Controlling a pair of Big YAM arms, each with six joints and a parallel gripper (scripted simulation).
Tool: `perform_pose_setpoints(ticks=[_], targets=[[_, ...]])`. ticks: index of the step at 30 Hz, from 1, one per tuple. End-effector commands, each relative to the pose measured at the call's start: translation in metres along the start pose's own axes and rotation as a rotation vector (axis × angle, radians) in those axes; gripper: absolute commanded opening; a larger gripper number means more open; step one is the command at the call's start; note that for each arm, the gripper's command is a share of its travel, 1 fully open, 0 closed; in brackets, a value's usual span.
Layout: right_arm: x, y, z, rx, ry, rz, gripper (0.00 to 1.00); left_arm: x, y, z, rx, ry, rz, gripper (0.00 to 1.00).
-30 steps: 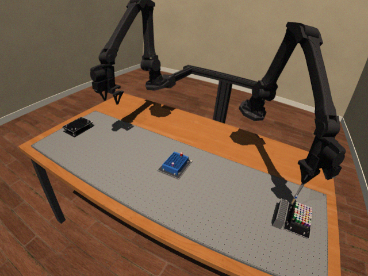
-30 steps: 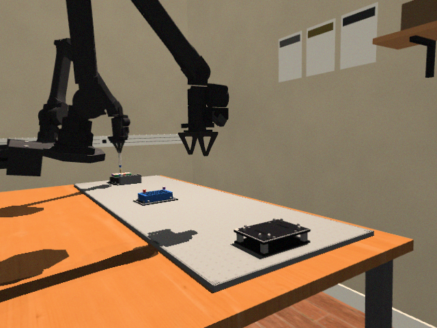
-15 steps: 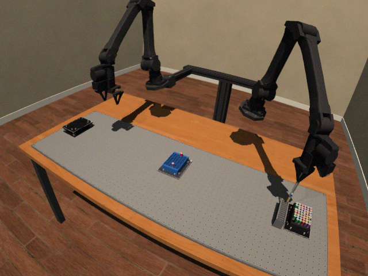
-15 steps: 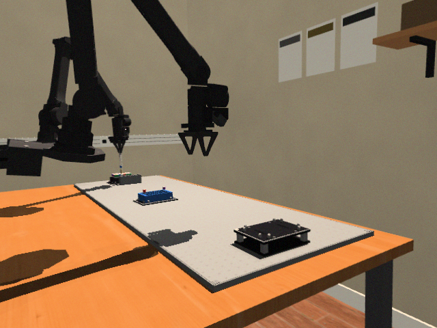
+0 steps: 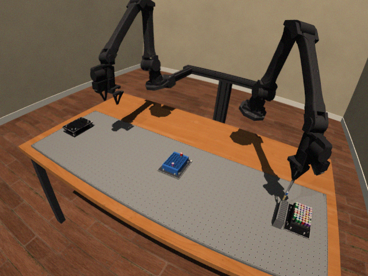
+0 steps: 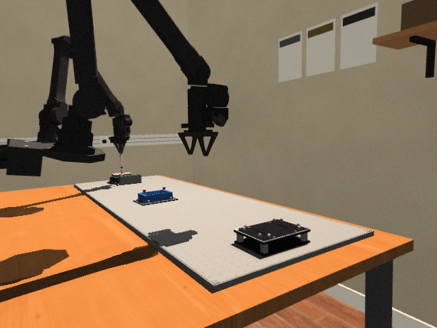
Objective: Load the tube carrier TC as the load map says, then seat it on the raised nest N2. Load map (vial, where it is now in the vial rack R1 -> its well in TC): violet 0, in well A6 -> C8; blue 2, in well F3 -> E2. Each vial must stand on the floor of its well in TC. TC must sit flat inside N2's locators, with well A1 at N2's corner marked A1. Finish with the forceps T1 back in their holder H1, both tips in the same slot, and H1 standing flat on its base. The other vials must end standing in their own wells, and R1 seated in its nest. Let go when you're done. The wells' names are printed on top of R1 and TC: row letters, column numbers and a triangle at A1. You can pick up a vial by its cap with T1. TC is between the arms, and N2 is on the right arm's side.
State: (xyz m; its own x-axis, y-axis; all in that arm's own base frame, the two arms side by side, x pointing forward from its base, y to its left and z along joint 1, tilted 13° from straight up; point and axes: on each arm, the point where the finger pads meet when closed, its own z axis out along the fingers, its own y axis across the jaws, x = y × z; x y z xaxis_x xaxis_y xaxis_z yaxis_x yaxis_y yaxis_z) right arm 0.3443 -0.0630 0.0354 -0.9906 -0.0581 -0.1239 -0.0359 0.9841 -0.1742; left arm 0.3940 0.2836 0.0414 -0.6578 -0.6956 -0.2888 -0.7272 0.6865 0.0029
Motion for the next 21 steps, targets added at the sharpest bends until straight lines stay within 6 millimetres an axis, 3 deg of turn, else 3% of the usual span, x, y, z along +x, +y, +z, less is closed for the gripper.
perform_pose_setpoints(ticks=[1,4,11,12,17,21], targets=[[-0.033,-0.01,-0.019,0.015,-0.078,0.031,1.0,-0.003,-0.01,-0.01,0.009,-0.039,-0.005,0.09],[-0.033,-0.01,-0.019,0.015,-0.078,0.031,1.0,0.005,-0.012,-0.003,0.006,-0.024,-0.004,0.09],[-0.033,-0.01,-0.019,0.015,-0.078,0.031,1.0,0.008,-0.017,-0.01,0.009,-0.04,-0.007,0.09],[-0.033,-0.01,-0.019,0.015,-0.078,0.031,1.0,0.016,-0.011,0.006,-0.004,-0.002,-0.017,0.09],[-0.033,-0.01,-0.019,0.015,-0.078,0.031,1.0,0.016,-0.024,-0.01,0.01,-0.04,-0.006,0.09],[-0.033,-0.01,-0.019,0.015,-0.078,0.031,1.0,0.024,-0.028,-0.004,0.006,-0.025,-0.004,0.09]])
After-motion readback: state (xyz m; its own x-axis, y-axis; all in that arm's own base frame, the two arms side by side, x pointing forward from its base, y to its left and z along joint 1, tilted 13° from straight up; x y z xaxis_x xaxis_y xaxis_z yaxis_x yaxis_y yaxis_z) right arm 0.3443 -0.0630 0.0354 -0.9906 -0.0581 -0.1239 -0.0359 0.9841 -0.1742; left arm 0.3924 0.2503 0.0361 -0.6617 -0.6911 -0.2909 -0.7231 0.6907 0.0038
